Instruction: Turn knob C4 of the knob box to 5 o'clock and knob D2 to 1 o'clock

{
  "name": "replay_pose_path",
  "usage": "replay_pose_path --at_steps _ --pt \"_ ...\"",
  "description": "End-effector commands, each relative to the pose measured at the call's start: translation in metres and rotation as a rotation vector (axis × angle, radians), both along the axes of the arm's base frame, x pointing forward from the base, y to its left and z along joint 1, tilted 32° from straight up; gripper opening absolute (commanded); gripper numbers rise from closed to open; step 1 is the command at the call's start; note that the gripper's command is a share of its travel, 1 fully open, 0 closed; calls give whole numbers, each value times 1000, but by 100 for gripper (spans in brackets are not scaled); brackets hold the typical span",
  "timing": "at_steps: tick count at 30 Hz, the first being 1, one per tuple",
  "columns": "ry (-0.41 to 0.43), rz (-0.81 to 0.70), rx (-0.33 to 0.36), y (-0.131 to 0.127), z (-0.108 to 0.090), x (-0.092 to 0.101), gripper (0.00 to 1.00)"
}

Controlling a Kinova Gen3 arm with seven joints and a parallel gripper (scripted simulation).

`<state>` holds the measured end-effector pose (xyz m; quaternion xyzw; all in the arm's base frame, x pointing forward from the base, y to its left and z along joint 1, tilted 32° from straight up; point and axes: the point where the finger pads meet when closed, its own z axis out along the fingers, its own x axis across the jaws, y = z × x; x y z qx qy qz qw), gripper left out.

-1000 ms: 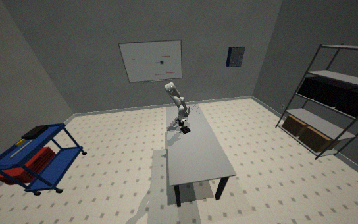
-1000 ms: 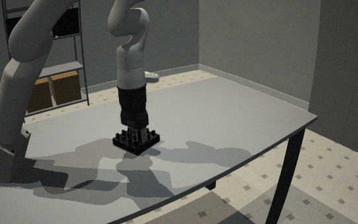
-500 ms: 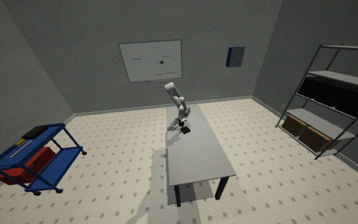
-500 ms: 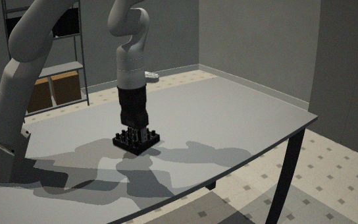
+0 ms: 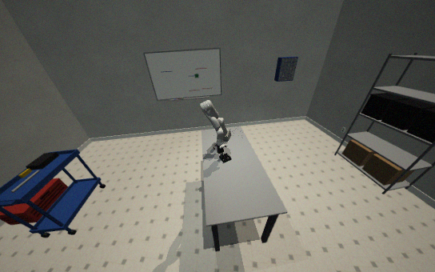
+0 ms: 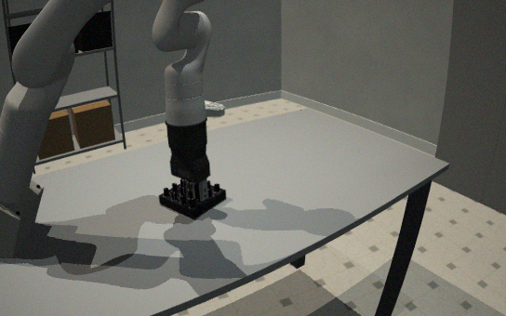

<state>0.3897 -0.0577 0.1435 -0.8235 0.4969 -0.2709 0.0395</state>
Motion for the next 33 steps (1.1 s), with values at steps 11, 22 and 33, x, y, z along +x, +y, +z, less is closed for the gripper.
replay_pose_path --at_steps 11,22,33 --pt "-5 -16 9 0 0 0 30" --pt "-18 -71 41 0 0 0 30" --pt "-50 -203 116 0 0 0 30"
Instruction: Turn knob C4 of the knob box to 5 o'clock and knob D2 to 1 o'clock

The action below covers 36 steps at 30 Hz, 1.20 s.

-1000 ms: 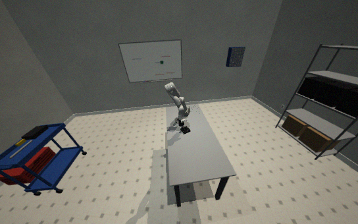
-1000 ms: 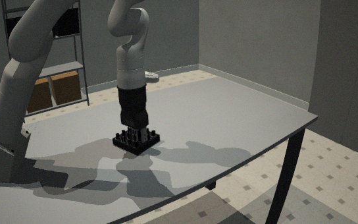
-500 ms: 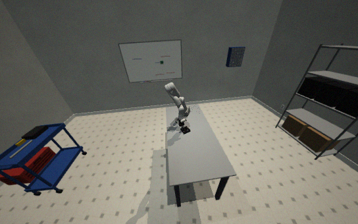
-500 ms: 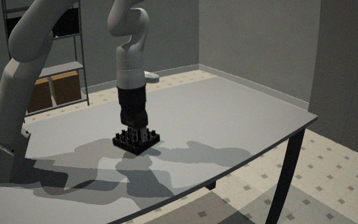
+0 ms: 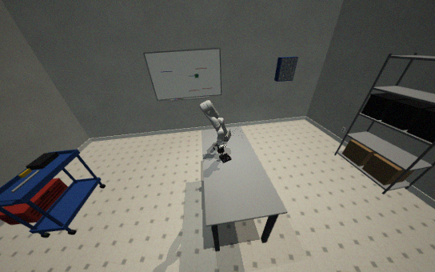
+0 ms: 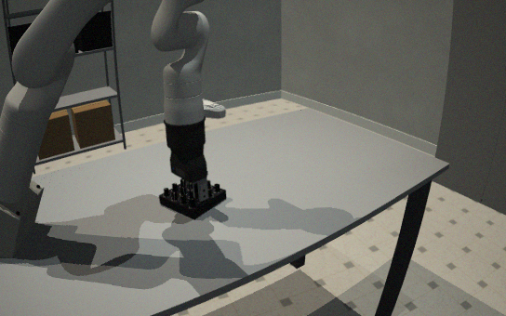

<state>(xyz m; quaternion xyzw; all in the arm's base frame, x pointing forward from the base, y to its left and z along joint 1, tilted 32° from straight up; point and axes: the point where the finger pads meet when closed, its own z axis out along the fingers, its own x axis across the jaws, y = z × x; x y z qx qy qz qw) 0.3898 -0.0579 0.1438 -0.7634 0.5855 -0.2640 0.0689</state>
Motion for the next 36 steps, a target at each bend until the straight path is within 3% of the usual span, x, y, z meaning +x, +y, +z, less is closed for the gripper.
replay_pose_path --at_steps 1,22,36 --pt "-10 -29 16 0 0 0 30" --pt "-89 -358 204 0 0 0 30" --pt "-164 -672 383 0 0 0 30"
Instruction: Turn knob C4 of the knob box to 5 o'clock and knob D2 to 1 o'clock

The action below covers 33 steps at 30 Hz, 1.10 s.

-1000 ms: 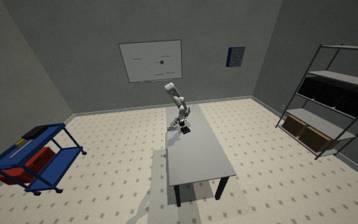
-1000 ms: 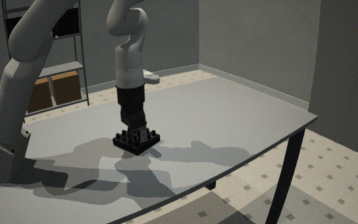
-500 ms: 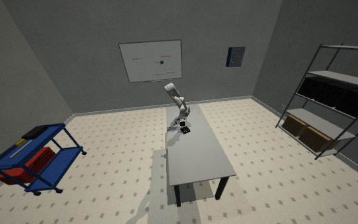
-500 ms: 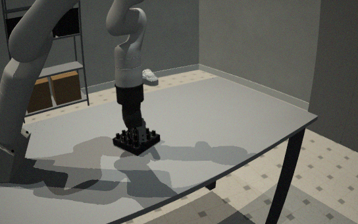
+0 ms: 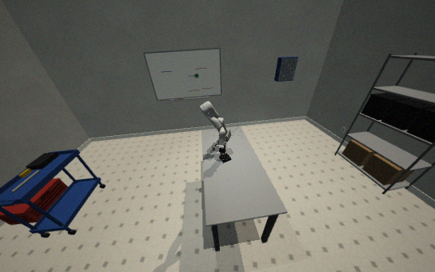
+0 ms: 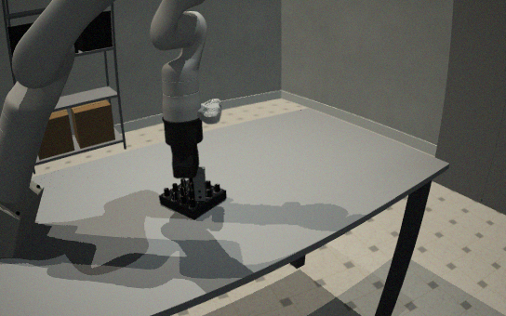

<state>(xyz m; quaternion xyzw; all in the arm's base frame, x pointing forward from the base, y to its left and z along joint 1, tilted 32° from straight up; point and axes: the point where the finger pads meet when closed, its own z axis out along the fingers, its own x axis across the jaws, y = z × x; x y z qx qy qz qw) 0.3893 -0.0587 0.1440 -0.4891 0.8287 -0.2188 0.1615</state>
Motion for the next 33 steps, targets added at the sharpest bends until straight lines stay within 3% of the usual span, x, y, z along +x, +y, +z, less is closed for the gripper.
replay_pose_path --at_steps 1,18,33 --pt "-15 -42 25 1 0 1 30" --pt "-86 -337 192 1 0 1 30" --pt "-125 -500 285 1 0 1 30"
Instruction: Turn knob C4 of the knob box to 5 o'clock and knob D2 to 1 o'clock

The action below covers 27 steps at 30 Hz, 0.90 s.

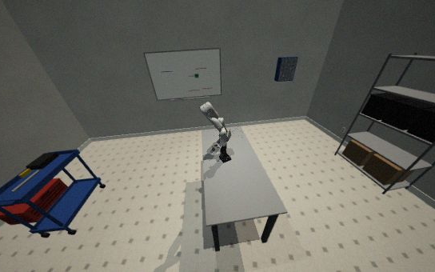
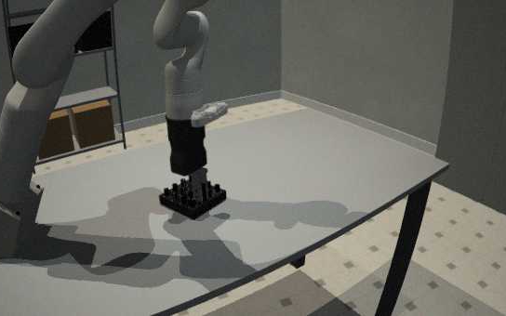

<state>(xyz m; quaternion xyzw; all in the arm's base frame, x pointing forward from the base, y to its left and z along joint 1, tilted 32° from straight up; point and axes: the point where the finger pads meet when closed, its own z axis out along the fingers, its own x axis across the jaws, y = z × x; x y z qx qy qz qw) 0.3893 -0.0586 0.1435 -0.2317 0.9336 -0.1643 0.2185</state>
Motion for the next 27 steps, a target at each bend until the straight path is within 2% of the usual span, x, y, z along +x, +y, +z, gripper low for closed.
replay_pose_path --at_steps 1,27 --pt "-6 -15 11 1 0 1 30" --pt "-20 -74 44 1 0 1 30"
